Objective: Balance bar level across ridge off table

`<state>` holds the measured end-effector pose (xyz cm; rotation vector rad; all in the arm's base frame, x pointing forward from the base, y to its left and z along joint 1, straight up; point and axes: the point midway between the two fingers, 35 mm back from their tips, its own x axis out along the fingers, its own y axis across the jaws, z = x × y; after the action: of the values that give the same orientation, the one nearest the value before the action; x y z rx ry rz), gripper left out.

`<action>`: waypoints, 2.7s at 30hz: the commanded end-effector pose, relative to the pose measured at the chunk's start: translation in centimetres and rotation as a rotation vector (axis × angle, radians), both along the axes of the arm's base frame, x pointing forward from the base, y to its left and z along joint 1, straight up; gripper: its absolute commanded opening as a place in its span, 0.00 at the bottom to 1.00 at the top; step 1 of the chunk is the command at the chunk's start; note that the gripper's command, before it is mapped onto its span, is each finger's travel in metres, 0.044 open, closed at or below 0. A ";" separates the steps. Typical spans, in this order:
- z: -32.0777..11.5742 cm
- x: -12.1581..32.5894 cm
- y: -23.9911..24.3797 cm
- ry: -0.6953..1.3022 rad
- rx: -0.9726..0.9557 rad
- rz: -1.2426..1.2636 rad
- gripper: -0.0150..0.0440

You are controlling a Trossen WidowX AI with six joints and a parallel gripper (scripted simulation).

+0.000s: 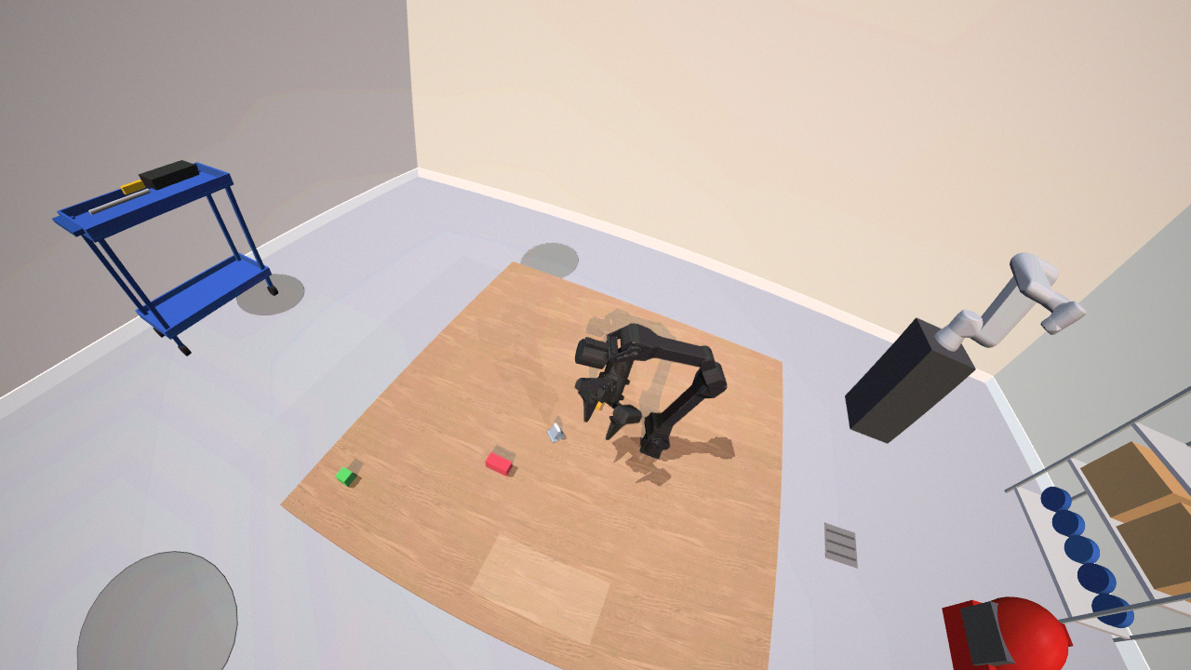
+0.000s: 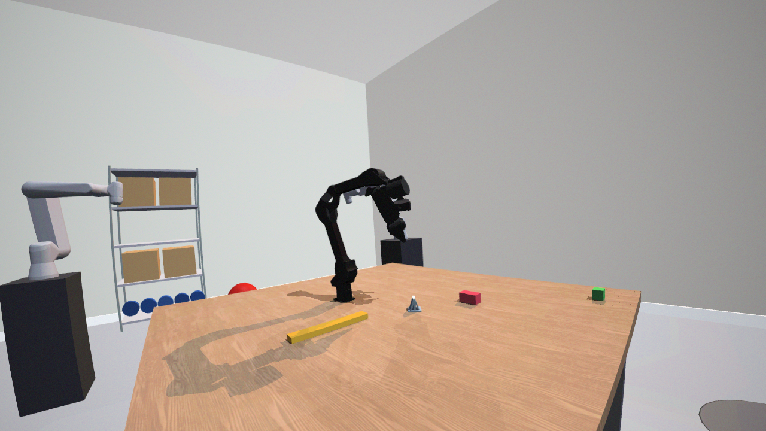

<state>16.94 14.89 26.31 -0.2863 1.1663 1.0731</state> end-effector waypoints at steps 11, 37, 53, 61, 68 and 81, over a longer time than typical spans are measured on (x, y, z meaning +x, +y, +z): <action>-1.7 3.7 -3.0 0.082 -0.062 -0.291 0.79; -6.5 10.0 -14.6 0.311 -0.173 -1.100 0.79; -9.5 10.4 -23.1 0.440 -0.202 -1.601 0.79; -11.1 9.5 -27.4 0.510 -0.215 -1.854 0.79; -12.4 8.2 -31.1 0.570 -0.223 -2.075 0.79; -14.5 5.1 -36.2 0.657 -0.230 -2.406 0.79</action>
<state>22.72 -20.53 12.54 1.1587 1.2001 -1.1293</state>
